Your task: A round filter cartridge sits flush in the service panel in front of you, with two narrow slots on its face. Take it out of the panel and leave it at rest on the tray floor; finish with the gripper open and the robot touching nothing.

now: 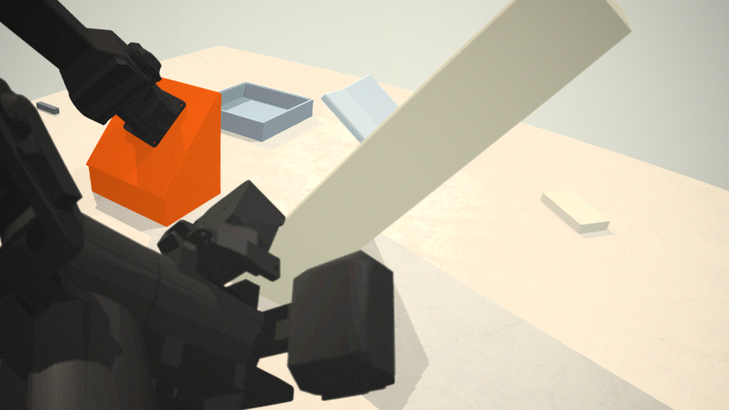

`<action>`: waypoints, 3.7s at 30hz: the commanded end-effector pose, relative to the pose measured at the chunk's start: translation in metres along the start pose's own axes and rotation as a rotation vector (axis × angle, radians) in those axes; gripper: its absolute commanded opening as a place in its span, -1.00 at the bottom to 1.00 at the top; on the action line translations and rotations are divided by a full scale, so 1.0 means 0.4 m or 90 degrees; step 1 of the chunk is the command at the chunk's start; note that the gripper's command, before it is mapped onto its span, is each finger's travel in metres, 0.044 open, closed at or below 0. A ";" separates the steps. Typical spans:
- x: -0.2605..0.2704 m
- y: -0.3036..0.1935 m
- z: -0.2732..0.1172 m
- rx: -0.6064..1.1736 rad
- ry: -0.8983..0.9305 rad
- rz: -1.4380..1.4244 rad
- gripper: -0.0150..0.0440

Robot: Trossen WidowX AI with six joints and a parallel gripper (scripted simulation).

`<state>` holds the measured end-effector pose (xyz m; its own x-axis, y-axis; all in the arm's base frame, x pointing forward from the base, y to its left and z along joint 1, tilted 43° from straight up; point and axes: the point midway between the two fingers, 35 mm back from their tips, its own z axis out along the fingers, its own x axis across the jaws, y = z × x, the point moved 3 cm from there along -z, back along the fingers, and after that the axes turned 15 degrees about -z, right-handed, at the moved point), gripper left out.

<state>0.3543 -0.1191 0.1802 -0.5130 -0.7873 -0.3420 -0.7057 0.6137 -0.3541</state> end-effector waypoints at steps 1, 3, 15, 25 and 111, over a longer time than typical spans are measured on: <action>-0.002 0.000 0.000 0.001 0.000 -0.001 0.78; -0.015 0.005 0.000 0.006 0.004 -0.007 0.60; -0.277 0.120 -0.044 0.143 0.030 -0.106 -0.10; -0.504 0.330 -0.191 0.329 -0.074 -0.133 -0.10; -0.466 0.612 0.029 0.447 0.078 -0.399 -0.10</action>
<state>0.2823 0.1780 0.1468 -0.2202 -0.9616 0.1639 -0.4329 -0.0543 -0.8998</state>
